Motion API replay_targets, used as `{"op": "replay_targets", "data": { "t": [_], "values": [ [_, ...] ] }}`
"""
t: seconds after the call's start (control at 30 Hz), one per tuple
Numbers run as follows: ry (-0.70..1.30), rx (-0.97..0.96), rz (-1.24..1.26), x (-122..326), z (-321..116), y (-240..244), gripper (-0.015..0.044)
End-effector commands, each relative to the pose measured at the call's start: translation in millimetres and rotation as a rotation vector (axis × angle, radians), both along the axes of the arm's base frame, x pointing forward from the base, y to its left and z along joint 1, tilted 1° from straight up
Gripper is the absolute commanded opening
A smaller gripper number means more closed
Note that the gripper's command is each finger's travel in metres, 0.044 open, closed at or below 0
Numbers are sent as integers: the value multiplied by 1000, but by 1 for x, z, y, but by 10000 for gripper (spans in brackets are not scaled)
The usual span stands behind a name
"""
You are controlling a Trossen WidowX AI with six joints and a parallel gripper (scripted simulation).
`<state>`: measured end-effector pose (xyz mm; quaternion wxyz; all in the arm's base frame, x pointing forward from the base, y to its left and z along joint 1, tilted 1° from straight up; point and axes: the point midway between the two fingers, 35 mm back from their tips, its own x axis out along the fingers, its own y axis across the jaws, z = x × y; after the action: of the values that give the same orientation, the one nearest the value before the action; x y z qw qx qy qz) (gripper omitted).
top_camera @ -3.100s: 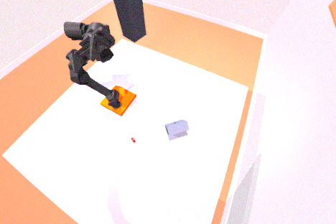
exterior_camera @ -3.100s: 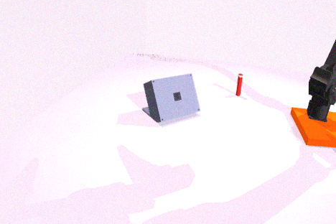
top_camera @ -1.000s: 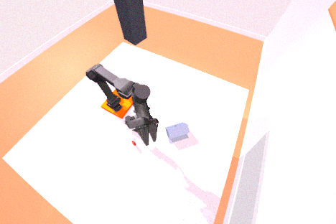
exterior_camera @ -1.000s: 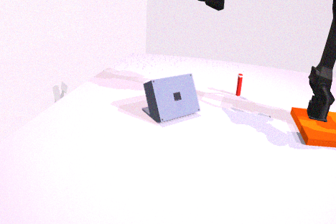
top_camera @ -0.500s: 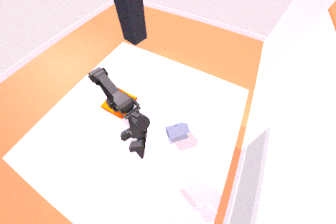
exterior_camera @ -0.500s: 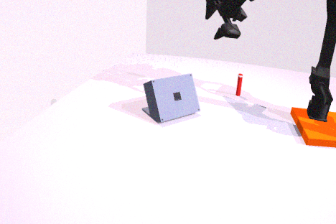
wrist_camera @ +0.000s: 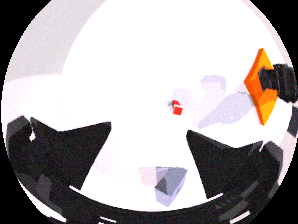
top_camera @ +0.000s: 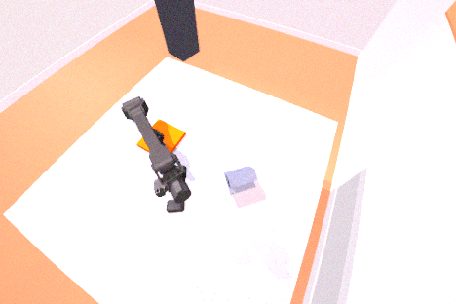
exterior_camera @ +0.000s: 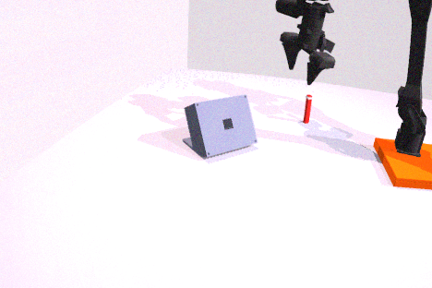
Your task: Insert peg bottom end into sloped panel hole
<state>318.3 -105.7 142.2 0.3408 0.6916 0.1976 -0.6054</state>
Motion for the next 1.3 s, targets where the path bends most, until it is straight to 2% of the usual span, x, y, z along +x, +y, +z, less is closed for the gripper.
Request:
{"op": "replay_targets", "data": {
  "t": [0.0, 1.27],
  "values": [
    [119, 109, -27, -23, -19, 4, 440],
    [157, 149, -40, -26, -68, 6, 440]
  ]
}}
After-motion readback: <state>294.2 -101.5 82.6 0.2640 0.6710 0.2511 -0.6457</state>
